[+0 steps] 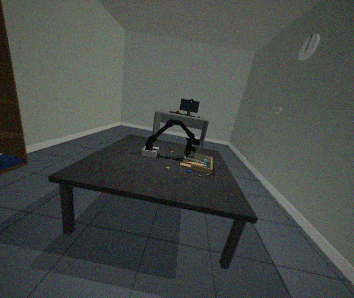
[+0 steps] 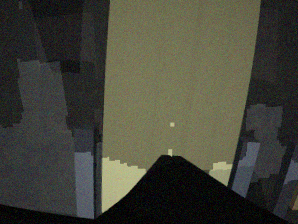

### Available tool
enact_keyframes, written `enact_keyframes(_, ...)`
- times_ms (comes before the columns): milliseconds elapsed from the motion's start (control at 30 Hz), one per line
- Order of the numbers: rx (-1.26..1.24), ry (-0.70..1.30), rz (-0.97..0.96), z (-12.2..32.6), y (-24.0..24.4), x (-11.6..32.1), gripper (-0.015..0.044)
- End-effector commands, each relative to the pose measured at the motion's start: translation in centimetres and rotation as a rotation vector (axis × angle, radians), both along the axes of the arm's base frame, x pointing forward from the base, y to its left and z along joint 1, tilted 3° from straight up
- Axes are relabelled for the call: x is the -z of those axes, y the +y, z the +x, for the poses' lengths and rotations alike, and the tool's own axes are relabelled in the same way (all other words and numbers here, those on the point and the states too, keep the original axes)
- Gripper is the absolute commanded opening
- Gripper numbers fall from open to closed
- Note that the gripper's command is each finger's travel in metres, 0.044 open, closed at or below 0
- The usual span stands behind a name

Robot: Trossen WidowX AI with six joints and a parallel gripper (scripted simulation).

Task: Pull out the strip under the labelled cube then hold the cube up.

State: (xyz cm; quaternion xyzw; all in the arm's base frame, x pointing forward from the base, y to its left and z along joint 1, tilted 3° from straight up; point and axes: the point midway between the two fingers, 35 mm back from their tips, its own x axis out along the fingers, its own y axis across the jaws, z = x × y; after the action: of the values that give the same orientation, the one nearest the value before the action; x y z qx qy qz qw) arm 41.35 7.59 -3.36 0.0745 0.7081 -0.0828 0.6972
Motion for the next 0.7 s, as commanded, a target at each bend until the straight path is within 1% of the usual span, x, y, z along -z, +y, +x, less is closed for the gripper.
enact_keyframes(0,-0.003,-0.001,0.002,0.02,0.02,0.11,0.0)
enact_keyframes(667,-0.003,-0.001,0.002,0.01,0.02,0.31,0.0)
